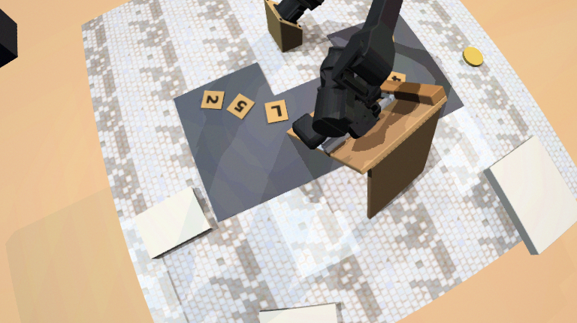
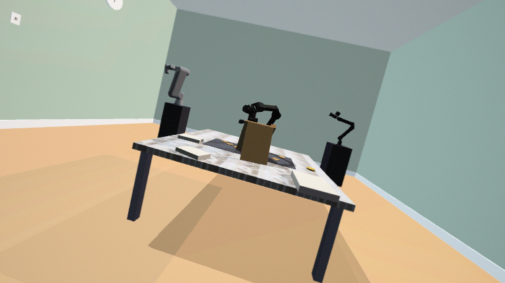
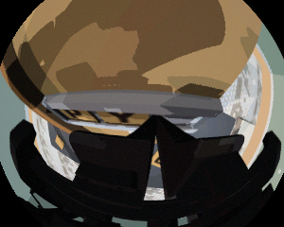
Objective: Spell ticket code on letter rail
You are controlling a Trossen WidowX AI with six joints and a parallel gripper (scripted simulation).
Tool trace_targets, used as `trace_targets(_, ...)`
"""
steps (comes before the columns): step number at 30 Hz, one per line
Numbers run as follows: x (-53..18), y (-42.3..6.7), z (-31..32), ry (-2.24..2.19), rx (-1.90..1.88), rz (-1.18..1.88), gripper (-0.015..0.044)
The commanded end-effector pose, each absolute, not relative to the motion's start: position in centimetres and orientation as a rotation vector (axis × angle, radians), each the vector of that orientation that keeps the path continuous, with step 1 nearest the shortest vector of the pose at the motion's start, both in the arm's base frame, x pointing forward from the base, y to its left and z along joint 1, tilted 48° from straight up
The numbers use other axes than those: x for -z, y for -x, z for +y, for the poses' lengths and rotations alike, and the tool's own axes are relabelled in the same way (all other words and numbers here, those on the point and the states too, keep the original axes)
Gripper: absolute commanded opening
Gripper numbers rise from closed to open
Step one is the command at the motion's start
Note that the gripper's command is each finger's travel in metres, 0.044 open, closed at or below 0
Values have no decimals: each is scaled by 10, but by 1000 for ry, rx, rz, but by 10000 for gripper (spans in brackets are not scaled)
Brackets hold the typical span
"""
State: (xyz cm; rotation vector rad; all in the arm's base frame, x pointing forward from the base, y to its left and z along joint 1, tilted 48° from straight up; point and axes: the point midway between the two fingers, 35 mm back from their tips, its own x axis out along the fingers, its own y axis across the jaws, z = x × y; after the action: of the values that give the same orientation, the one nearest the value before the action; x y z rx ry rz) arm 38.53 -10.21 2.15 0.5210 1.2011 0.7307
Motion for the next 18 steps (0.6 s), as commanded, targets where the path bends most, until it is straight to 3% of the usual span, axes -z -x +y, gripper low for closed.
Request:
trace_targets(1, -23, -384, -100, -530, -732, 1200, 0)
trace_targets(18, -27, -383, -96, -530, -732, 1200, 0)
